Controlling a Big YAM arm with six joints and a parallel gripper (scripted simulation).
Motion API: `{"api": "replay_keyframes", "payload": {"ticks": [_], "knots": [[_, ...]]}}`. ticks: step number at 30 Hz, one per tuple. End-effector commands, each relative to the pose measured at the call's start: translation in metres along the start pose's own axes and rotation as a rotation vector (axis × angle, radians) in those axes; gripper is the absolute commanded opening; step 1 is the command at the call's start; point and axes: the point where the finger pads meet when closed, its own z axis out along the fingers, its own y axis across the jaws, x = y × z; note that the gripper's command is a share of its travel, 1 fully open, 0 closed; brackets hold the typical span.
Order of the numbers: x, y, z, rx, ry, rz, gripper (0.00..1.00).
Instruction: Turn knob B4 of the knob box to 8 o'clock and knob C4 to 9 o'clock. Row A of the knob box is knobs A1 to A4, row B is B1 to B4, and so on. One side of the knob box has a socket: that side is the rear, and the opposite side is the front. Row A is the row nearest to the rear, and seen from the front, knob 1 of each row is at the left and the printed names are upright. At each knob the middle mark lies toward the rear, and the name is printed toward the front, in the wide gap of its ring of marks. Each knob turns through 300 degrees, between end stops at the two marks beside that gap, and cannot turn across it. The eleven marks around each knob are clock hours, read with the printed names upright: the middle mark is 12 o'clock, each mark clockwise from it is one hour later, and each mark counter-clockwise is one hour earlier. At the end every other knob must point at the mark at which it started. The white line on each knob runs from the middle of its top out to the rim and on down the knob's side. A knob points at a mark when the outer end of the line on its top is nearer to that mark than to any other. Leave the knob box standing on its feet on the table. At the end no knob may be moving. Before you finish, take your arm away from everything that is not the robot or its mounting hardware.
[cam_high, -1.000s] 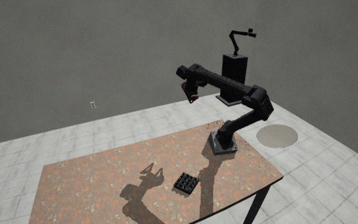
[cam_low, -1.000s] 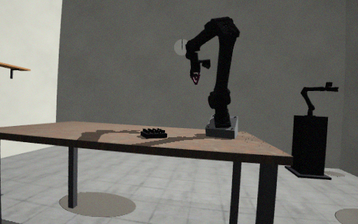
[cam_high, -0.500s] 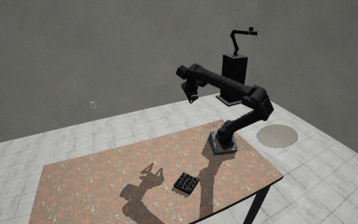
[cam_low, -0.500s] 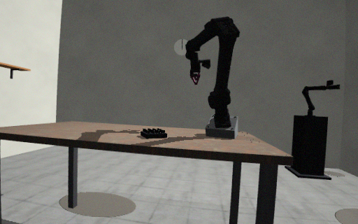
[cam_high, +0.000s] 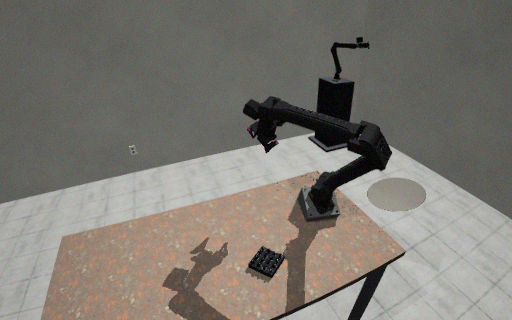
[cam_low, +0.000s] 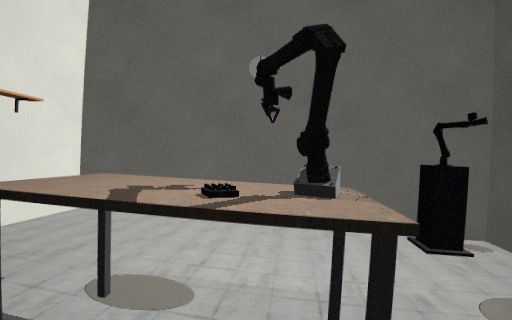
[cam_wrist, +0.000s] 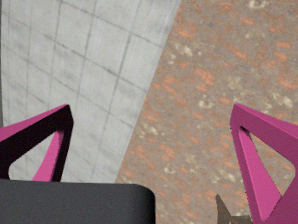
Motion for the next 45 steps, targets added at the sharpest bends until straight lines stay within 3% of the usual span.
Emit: {"api": "replay_keyframes", "payload": {"ticks": [1, 16, 18, 33, 35, 45], "knots": [[0.005, 0.001, 0.005, -0.004, 0.004, -0.093, 1.0], [0.077, -0.025, 0.018, -0.009, 0.078, -0.598, 1.0], [0.077, -0.025, 0.018, -0.009, 0.078, -0.598, 1.0], [0.142, -0.066, 0.028, -0.029, 0.159, -1.104, 1.0], [0.142, -0.066, 0.028, -0.029, 0.159, -1.104, 1.0], [0.182, -0.102, 0.033, -0.054, 0.221, -1.456, 1.0]]}}
